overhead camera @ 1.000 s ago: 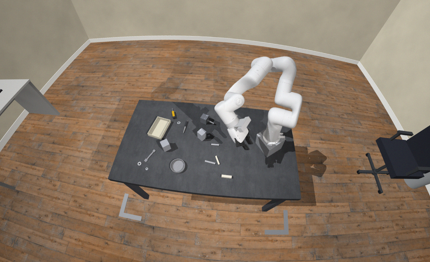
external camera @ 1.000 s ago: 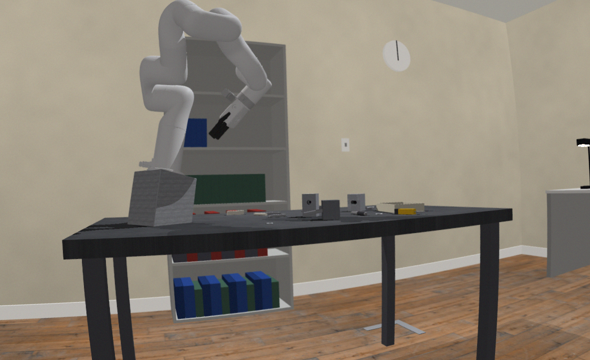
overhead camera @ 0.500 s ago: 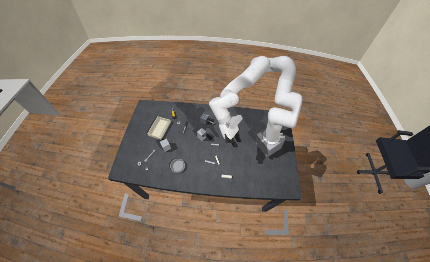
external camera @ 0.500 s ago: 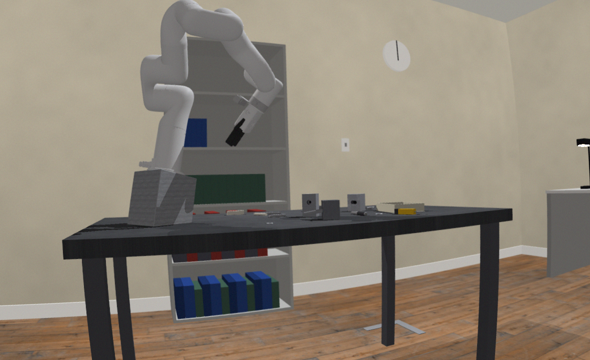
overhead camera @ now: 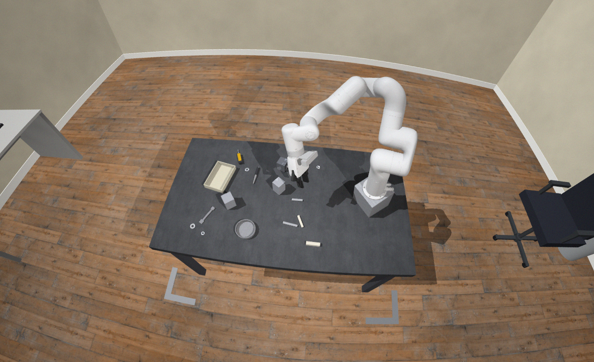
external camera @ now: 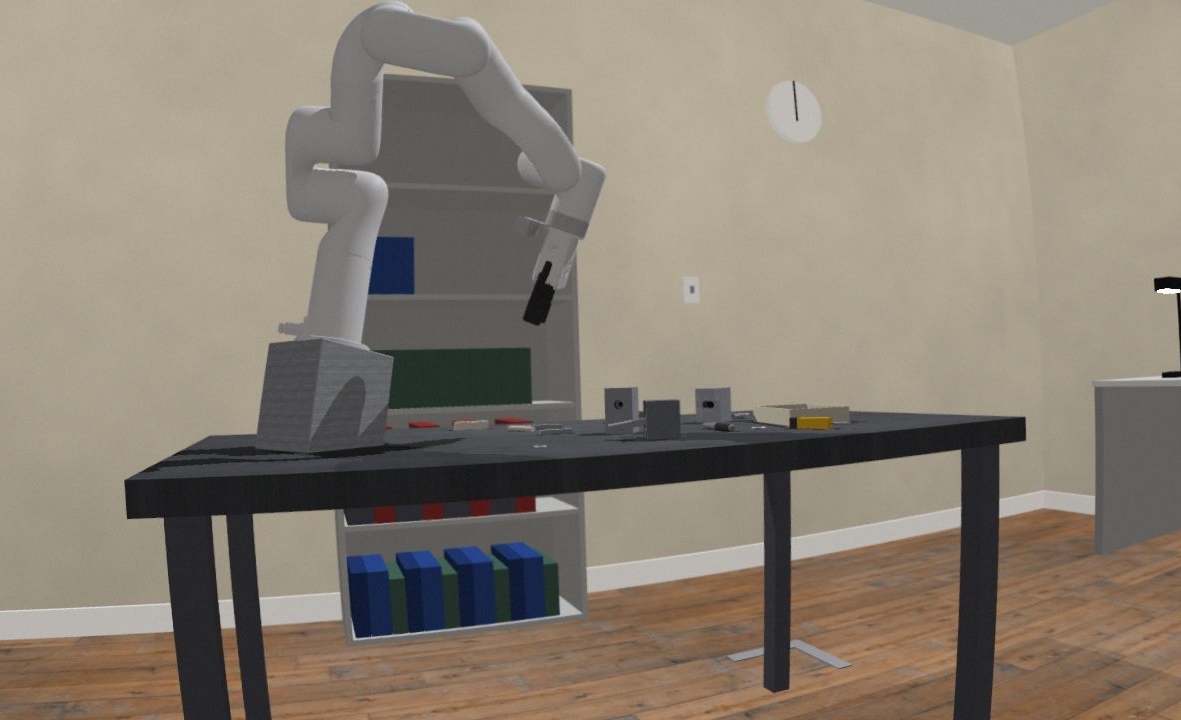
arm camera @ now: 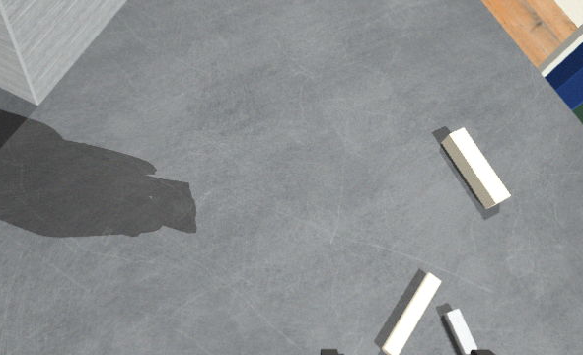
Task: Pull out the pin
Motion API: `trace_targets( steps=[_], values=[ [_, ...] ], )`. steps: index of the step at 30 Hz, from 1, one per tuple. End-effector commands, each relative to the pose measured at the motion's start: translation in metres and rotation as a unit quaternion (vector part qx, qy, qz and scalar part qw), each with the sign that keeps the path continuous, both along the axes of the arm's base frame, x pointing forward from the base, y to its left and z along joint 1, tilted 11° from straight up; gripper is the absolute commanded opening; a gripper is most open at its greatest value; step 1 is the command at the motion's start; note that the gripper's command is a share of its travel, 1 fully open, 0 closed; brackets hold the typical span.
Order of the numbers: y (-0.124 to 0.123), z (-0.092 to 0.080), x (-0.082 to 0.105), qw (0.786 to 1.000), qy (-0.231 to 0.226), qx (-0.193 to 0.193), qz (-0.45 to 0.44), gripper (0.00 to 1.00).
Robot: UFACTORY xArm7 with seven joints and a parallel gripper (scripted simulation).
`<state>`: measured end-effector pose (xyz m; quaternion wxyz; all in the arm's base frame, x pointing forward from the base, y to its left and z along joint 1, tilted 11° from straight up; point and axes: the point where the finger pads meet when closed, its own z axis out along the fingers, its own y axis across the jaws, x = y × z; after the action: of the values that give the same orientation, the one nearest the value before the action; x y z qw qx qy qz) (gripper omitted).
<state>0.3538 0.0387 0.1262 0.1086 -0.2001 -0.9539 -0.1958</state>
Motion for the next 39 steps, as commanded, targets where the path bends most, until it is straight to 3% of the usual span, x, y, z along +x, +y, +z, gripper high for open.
trace_targets(
  steps=[1, 5, 7, 13, 19, 39],
  values=[
    [-0.042, -0.036, 0.043, 0.999, -0.046, -0.026, -0.005, 0.43],
    [-0.09, -0.058, 0.067, 0.995, -0.084, -0.063, -0.003, 0.43],
    [-0.09, -0.058, 0.067, 0.995, -0.084, -0.063, -0.003, 0.43],
    [-0.153, -0.081, 0.086, 0.986, -0.124, -0.113, 0.009, 0.43],
    [-0.191, -0.092, 0.094, 0.978, -0.145, -0.146, 0.021, 0.43],
    [-0.206, -0.093, 0.096, 0.975, -0.153, -0.159, 0.02, 0.43]
  ],
)
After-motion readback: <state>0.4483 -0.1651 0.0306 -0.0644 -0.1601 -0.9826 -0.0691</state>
